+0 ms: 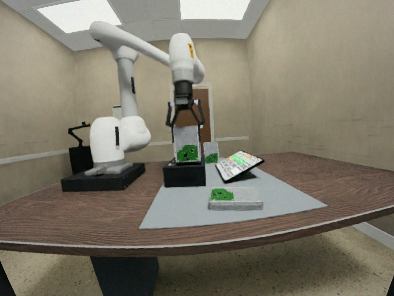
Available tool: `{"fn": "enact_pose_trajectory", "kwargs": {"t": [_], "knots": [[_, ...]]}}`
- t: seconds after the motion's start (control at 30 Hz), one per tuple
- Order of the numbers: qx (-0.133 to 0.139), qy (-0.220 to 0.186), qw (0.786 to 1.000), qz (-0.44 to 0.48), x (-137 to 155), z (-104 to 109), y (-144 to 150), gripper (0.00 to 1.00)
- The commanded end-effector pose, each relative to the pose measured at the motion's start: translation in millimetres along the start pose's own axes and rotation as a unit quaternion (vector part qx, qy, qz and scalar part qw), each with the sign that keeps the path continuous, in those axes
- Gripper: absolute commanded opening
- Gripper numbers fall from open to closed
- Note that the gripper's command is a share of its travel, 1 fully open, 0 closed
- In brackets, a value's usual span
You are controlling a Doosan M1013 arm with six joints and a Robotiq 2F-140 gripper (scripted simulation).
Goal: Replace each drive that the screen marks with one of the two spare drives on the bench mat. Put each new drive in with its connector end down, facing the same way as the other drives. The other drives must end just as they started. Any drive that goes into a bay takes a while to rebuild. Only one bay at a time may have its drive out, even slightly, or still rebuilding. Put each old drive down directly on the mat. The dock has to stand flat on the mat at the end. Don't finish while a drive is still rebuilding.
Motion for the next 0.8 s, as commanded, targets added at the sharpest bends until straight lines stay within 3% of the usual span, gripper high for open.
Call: {"fn": "enact_pose_trajectory", "kwargs": {"t": [0.0, 0.77], "knots": [[-0.001, 0.000, 1.000, 0.000, -0.1, -2.6, -0.4, 0.10], [-0.001, 0.000, 1.000, 0.000, -0.1, -6.3, -0.4, 0.10]]}}
Point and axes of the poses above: the point where the finger pads meet when closed, its own z axis back along the fingers, its own y axis across the jaws, x = y × z, the point moved 4 cm from there along z, back along the fingers, and after that the axes turned 11 degrees about z, right-handed, at the moved point
